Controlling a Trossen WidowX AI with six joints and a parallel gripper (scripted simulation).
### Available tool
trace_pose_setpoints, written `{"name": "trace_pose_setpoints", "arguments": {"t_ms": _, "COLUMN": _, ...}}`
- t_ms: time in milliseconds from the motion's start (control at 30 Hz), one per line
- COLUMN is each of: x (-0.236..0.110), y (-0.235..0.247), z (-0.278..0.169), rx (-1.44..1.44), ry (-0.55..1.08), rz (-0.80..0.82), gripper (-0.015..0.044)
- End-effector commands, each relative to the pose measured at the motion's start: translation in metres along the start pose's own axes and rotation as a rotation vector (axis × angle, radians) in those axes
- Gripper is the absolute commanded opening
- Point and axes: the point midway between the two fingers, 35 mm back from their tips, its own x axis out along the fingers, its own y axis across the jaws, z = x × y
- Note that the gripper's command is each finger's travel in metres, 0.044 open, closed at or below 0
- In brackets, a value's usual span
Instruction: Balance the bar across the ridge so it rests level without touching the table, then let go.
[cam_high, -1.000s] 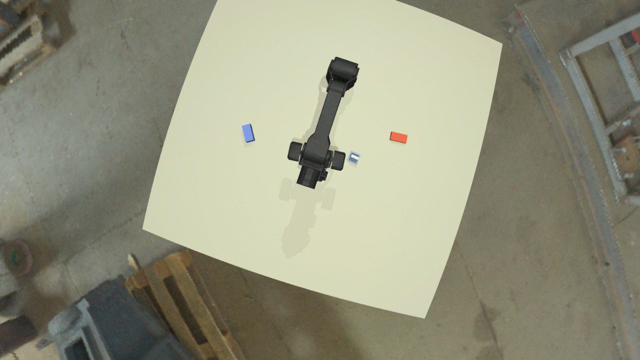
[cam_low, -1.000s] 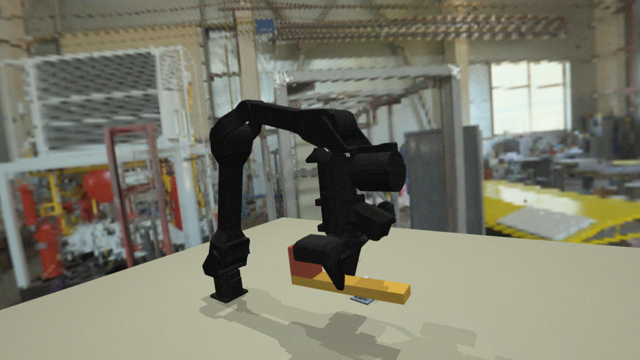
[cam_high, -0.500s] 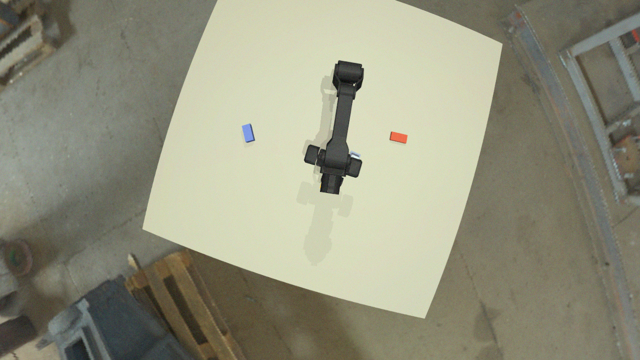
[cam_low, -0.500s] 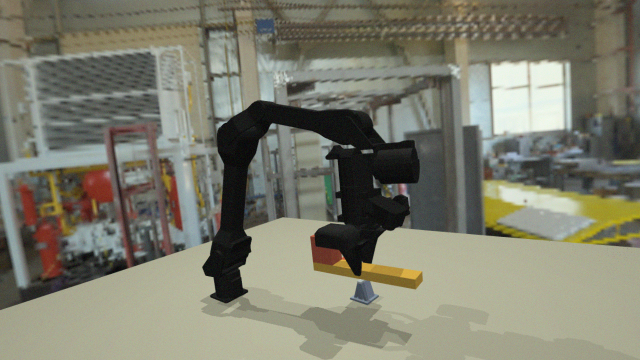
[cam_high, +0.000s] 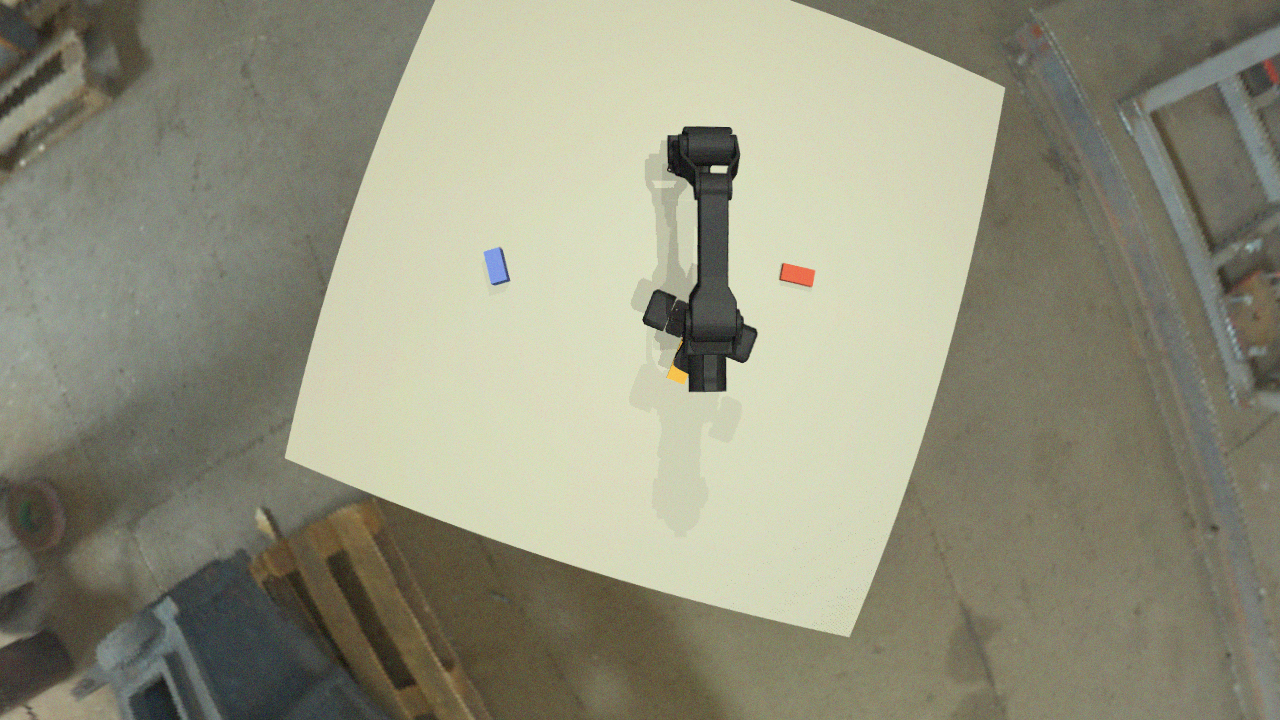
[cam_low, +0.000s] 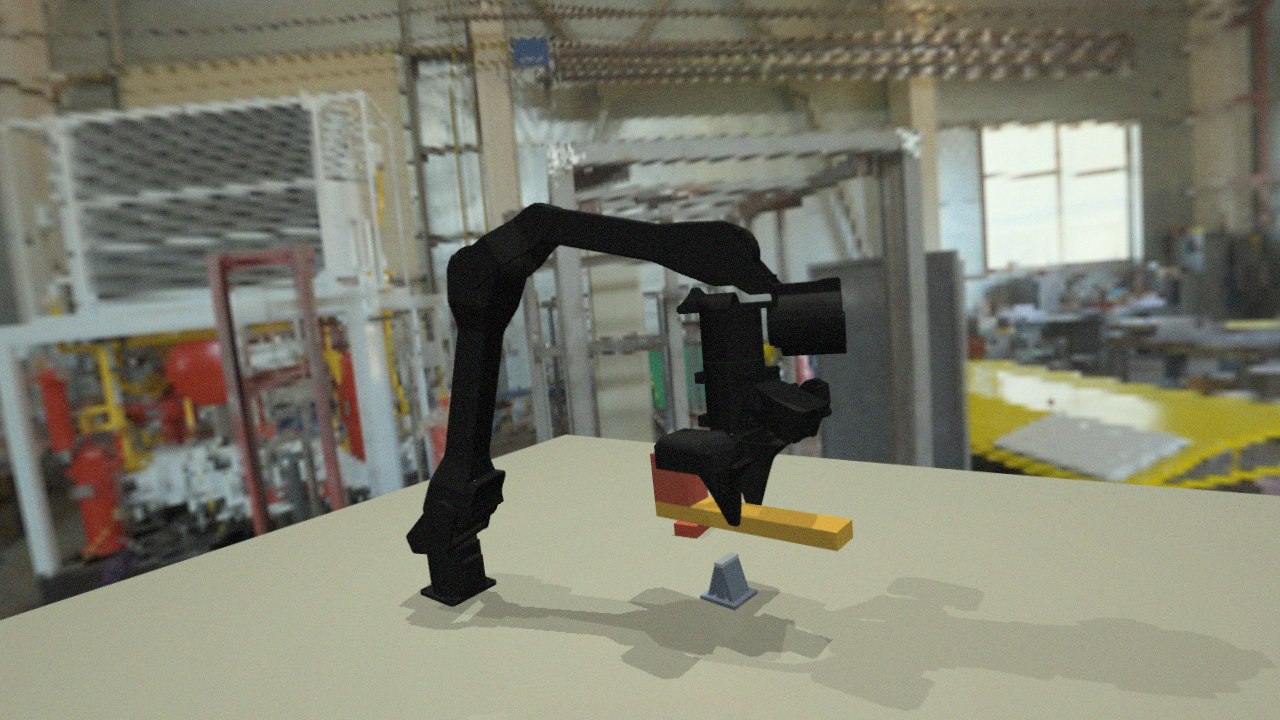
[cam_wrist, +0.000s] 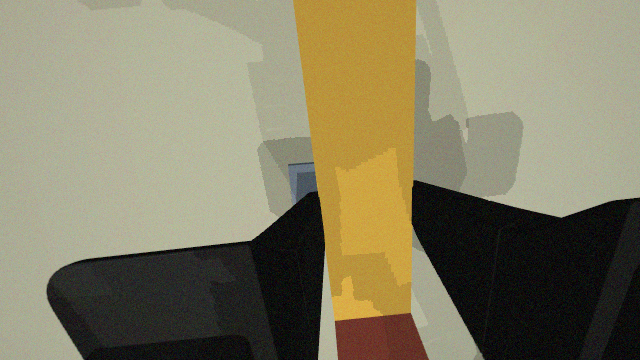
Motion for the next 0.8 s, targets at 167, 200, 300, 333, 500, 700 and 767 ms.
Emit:
{"name": "trace_pose_setpoints", "arguments": {"t_ms": 167, "x": 0.000, "y": 0.020, "z": -0.008, "rx": 0.036, "ry": 0.000, "rz": -0.003, "gripper": 0.0000}}
{"name": "trace_pose_setpoints", "arguments": {"t_ms": 200, "x": 0.001, "y": 0.020, "z": -0.008, "rx": 0.036, "ry": 0.000, "rz": -0.003, "gripper": 0.0000}}
{"name": "trace_pose_setpoints", "arguments": {"t_ms": 300, "x": 0.005, "y": 0.020, "z": -0.008, "rx": 0.036, "ry": 0.000, "rz": -0.003, "gripper": 0.0000}}
{"name": "trace_pose_setpoints", "arguments": {"t_ms": 333, "x": 0.006, "y": 0.021, "z": -0.008, "rx": 0.036, "ry": 0.000, "rz": -0.003, "gripper": 0.0000}}
{"name": "trace_pose_setpoints", "arguments": {"t_ms": 500, "x": 0.014, "y": 0.021, "z": -0.008, "rx": 0.036, "ry": 0.000, "rz": -0.003, "gripper": 0.0000}}
{"name": "trace_pose_setpoints", "arguments": {"t_ms": 700, "x": 0.024, "y": 0.021, "z": -0.008, "rx": 0.036, "ry": 0.000, "rz": -0.003, "gripper": 0.0000}}
{"name": "trace_pose_setpoints", "arguments": {"t_ms": 767, "x": 0.027, "y": 0.020, "z": -0.008, "rx": 0.036, "ry": 0.000, "rz": -0.003, "gripper": 0.0000}}
